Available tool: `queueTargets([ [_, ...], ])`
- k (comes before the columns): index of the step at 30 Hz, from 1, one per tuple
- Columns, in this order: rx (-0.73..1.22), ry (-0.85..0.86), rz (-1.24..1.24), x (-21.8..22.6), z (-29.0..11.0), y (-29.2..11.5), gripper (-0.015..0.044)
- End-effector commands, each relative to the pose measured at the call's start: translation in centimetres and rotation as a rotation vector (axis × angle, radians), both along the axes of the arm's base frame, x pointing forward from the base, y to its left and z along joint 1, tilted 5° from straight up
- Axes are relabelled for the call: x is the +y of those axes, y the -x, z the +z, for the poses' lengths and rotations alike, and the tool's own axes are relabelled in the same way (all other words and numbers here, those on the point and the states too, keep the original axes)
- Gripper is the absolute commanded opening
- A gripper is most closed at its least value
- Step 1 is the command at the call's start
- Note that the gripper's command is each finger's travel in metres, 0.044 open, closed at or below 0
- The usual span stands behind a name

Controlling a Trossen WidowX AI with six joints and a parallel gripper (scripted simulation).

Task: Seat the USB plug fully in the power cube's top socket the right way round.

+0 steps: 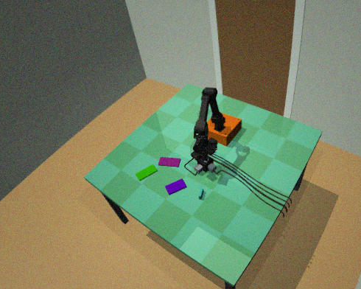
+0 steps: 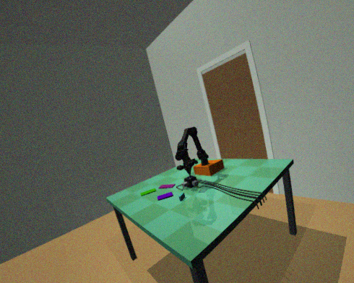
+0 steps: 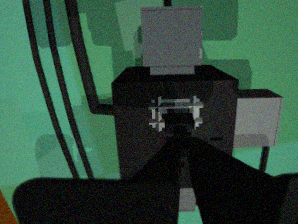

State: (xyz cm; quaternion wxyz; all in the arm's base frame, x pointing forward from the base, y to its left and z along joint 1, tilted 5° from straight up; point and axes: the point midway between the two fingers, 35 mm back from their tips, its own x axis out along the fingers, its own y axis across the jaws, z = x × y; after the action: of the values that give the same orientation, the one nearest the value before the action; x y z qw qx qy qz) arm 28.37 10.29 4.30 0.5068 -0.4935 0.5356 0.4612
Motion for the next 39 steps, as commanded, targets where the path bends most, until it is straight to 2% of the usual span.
queueTargets([
  [1,0.0,0.0,0.0,0.0,0.0,0.0,0.0],
  [39,0.0,0.0,0.0,0.2,2.2,0.0,0.0],
])
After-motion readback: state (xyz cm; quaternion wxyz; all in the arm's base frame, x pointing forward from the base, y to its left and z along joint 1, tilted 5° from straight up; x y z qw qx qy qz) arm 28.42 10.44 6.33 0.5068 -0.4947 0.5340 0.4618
